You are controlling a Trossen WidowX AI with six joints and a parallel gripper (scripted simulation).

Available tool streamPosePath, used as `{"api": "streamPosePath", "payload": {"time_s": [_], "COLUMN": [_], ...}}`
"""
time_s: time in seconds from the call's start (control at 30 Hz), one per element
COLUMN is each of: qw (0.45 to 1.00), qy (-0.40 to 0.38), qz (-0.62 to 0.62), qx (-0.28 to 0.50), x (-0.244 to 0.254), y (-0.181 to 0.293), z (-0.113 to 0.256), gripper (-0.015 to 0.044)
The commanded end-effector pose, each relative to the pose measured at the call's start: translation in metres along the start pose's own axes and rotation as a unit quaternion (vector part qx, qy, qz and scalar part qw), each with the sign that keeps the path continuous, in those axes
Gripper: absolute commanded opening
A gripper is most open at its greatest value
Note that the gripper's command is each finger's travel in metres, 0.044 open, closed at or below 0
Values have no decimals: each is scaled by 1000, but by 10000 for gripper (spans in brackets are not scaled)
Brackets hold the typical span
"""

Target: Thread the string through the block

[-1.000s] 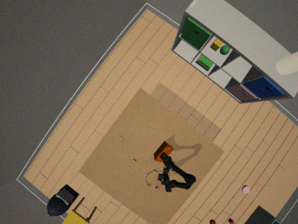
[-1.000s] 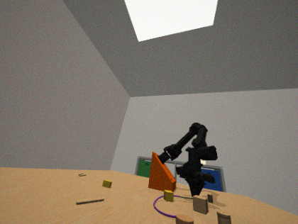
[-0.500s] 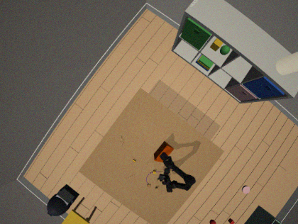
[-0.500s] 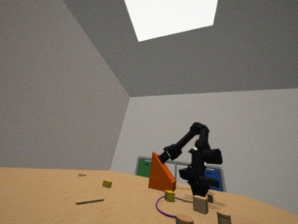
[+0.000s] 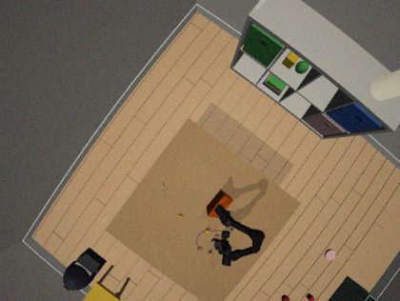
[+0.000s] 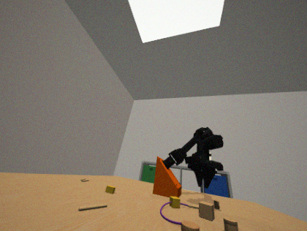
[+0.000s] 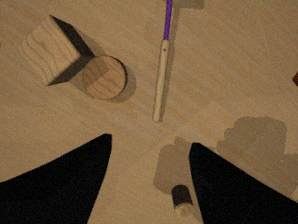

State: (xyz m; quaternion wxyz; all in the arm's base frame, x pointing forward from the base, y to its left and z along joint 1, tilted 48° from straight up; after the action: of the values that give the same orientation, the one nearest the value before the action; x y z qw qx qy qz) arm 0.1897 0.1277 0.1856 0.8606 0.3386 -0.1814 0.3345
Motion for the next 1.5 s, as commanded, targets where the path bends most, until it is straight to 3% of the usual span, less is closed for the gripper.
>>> {"api": "streamPosePath", "payload": {"time_s": [0.0, 0.2, 1.47], "qw": [1000, 1000, 1000], "qy": [-2, 0, -3], "qz": [1, 1, 1], "qx": [-1, -1, -4], "x": [1, 1, 2], "y": [0, -2, -3], "z": [0, 18, 25], "gripper": [289, 440, 440]}}
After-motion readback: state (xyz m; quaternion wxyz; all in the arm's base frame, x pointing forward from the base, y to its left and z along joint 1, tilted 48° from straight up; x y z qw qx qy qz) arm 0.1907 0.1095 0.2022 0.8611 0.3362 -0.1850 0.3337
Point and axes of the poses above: the point midway between the two fingers, 35 mm back from their tips, its own z axis back along the fingers, its own x axis across the jaws, y = z × x, the point moved 7 cm from there along z, back along the fingers, and after that the axes turned 15 degrees about z, right-handed, at the moved point
